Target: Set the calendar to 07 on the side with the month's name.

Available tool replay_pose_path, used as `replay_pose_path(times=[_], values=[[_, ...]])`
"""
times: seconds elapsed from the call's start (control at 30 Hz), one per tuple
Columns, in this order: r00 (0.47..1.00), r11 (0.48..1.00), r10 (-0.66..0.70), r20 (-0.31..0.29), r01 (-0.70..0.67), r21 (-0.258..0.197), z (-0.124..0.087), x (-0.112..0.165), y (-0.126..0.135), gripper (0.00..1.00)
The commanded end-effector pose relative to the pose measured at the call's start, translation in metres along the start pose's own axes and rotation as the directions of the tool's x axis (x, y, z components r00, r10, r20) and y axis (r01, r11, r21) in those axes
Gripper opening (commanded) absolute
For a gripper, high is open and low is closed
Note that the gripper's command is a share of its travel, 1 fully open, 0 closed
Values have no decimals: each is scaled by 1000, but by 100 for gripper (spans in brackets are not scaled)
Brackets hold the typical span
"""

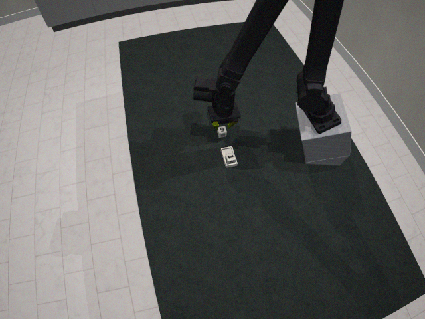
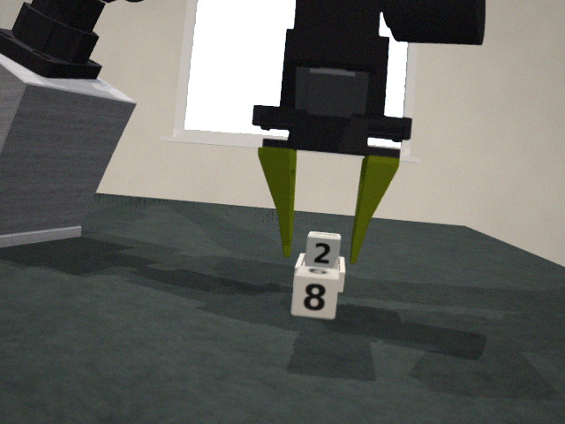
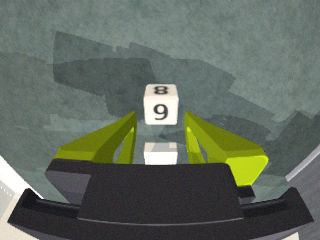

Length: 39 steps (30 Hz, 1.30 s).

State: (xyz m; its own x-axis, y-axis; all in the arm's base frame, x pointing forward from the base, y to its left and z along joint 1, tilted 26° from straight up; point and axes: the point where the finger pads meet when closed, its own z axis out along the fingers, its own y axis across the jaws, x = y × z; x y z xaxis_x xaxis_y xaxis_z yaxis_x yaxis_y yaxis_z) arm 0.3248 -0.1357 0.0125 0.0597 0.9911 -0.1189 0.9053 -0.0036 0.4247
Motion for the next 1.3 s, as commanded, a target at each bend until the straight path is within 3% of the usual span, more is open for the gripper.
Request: replay_pose_path(times=[0.0, 1.27], values=[[1000, 1000, 4, 9, -4, -19, -3, 1, 4, 45], [1000, 1000, 4, 11, -3, -25, -4, 0, 6, 45]])
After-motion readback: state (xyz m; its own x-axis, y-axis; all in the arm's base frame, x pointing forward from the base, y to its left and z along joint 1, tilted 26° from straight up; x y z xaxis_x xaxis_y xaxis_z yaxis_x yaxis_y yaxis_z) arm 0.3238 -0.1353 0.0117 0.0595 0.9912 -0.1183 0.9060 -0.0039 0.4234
